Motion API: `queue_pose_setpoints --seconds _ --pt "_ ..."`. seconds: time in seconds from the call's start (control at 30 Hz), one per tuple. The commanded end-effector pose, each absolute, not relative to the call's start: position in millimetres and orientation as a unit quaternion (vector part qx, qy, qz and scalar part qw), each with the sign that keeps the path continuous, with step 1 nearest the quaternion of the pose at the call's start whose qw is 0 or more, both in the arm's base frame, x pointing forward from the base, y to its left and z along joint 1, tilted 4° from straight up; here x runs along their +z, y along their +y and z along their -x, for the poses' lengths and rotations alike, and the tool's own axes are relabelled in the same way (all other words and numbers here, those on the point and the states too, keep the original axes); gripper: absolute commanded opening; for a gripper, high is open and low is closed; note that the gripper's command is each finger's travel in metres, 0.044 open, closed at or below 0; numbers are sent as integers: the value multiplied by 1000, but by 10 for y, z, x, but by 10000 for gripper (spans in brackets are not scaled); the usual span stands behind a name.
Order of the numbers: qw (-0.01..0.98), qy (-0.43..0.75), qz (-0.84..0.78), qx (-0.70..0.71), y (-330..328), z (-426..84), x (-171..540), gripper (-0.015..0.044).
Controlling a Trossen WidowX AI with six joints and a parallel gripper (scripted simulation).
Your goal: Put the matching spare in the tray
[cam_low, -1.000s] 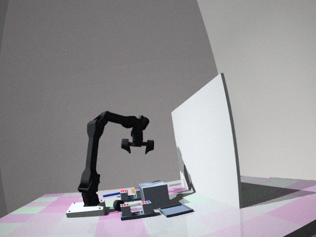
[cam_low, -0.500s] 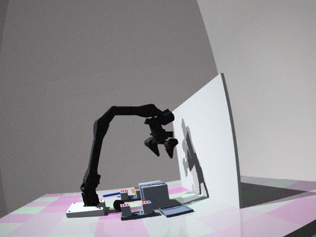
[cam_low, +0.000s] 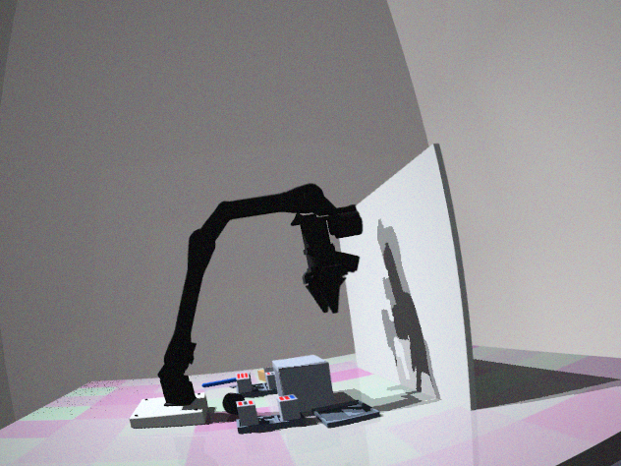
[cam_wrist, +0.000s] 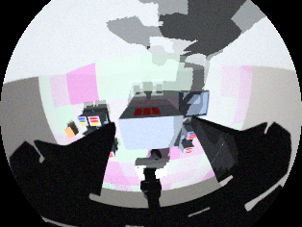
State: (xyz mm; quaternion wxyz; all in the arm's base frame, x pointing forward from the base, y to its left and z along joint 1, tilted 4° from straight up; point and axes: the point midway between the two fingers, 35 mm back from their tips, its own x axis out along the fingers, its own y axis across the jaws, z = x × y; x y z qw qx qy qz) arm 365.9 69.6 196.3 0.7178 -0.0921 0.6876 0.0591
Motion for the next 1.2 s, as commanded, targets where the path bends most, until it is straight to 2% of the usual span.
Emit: queue_pose_setpoints --seconds 0.0,0.43,0.73,1.0,1.17 --pt "715 690 95 55 698 -3644 1967 440" --pt "712 689 114 75 804 -3581 1953 440" --pt "612 617 361 337 1852 -2421 1682 440" --pt "448 480 540 527 2082 -1224 1313 440" --pt "432 466 552 540 2072 -1130 1278 440"
